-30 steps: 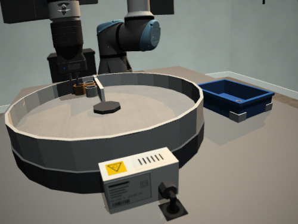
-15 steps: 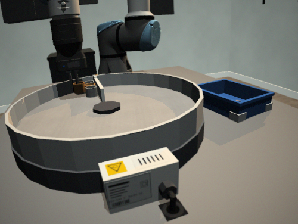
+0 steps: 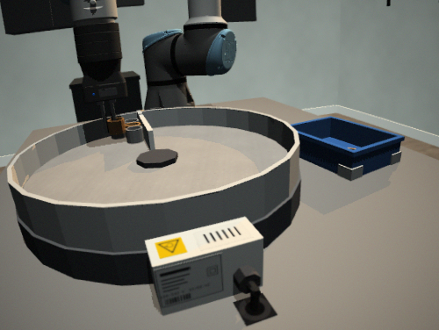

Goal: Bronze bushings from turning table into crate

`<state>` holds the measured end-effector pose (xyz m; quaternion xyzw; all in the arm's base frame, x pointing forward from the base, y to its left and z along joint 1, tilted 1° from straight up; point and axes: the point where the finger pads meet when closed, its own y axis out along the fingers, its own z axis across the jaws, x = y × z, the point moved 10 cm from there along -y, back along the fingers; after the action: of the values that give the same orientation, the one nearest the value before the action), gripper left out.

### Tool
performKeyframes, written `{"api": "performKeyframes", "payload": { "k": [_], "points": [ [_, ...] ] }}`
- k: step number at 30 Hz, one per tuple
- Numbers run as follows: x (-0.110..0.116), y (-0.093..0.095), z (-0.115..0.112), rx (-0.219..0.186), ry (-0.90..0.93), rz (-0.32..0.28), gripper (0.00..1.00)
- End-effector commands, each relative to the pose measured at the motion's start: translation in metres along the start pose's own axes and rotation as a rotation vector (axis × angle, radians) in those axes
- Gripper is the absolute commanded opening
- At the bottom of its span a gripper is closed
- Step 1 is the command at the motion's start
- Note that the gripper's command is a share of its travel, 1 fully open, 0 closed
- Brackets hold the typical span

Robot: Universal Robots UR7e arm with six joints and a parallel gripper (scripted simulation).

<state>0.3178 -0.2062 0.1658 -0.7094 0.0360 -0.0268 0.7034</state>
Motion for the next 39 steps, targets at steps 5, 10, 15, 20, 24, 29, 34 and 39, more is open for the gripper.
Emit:
{"api": "performKeyframes", "payload": {
  "k": [5, 10, 15, 20, 24, 29, 34, 39],
  "points": [
    [0.000, -0.005, 0.000, -0.002, 0.000, -0.002, 0.00],
    [0.000, -0.005, 0.000, -0.002, 0.000, -0.002, 0.00],
    [0.000, -0.010, 0.000, -0.002, 0.000, -0.002, 0.00],
    [0.000, -0.013, 0.000, -0.002, 0.000, -0.002, 0.00],
    [0.000, -0.013, 0.000, -0.002, 0.000, -0.002, 0.00],
    [0.000, -0.013, 0.000, -0.002, 0.000, -0.002, 0.00],
    [0.000, -0.020, 0.000, -0.002, 0.000, -0.002, 0.00],
    [0.000, -0.020, 0.000, -0.002, 0.000, -0.002, 0.00]
  ]
}}
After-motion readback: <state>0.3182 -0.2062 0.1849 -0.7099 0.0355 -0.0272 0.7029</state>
